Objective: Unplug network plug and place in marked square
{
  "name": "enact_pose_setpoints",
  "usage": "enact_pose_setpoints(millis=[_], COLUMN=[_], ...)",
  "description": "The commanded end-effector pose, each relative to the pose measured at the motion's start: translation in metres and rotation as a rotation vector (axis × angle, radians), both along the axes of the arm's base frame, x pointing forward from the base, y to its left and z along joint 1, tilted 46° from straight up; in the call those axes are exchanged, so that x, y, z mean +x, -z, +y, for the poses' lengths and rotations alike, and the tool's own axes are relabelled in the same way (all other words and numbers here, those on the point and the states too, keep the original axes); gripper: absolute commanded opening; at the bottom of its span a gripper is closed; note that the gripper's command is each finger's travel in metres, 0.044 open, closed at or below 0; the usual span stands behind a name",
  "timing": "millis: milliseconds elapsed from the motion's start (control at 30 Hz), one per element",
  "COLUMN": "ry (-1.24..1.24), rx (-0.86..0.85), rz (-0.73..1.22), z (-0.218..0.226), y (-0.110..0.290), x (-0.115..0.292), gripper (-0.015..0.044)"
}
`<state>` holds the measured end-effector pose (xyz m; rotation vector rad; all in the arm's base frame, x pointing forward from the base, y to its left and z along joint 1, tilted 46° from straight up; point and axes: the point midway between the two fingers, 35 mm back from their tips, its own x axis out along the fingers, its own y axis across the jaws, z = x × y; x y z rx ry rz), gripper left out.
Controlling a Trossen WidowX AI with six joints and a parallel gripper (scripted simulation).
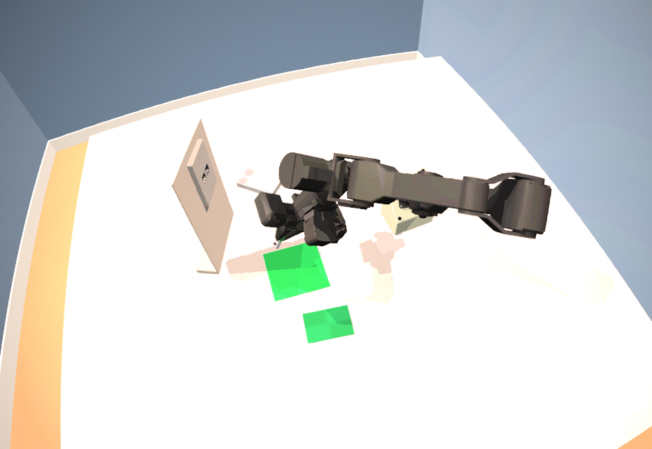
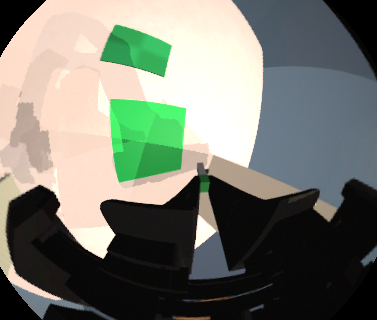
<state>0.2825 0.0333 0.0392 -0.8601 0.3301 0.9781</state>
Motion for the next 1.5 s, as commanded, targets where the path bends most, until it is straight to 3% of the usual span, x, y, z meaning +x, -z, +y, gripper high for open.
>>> enact_pose_setpoints(millis=[0,1467], ry=[-0.102,-0.158], rx=[0.063,0.101], rz=[-0.015,-0.021], z=[0.014,0.046], y=[-0.002,0.025], x=[-0.008,-0.015], gripper=[0.0000,0.0000])
